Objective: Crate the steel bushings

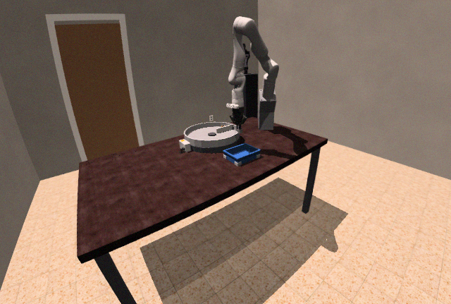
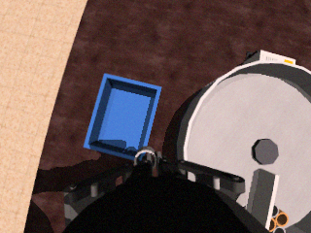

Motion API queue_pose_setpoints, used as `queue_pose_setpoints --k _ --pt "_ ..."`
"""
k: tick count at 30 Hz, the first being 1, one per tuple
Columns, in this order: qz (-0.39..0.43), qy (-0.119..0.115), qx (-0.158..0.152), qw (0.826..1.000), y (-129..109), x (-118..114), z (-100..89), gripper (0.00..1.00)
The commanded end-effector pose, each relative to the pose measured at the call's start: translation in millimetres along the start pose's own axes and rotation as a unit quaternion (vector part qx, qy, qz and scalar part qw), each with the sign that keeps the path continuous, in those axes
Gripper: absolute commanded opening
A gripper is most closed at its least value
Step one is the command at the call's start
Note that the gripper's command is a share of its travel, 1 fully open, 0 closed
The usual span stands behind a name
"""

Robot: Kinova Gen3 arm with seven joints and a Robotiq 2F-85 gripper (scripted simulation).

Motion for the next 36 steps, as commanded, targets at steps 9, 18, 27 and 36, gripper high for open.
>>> queue_pose_setpoints --k 9,18,27,36 --pt "0.0 0.0 0.001 1.0 -32.6 -42.5 -1.6 0.0" --pt "0.0 0.0 0.001 1.0 -32.6 -42.5 -1.6 0.0" --pt "0.0 0.01 -0.011 1.0 -34.2 -51.2 1.1 0.0" --pt "0.0 0.01 -0.011 1.0 -34.2 -51.2 1.1 0.0"
Point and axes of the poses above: the point where the finger pads meet when closed, its own z axis out along the fingers, its own x axis across the jaws, y = z × x, the point moved 5 cm from there along -z, back along the fingers, and after that the axes turned 14 degrees about -z, right-handed, at the moved point
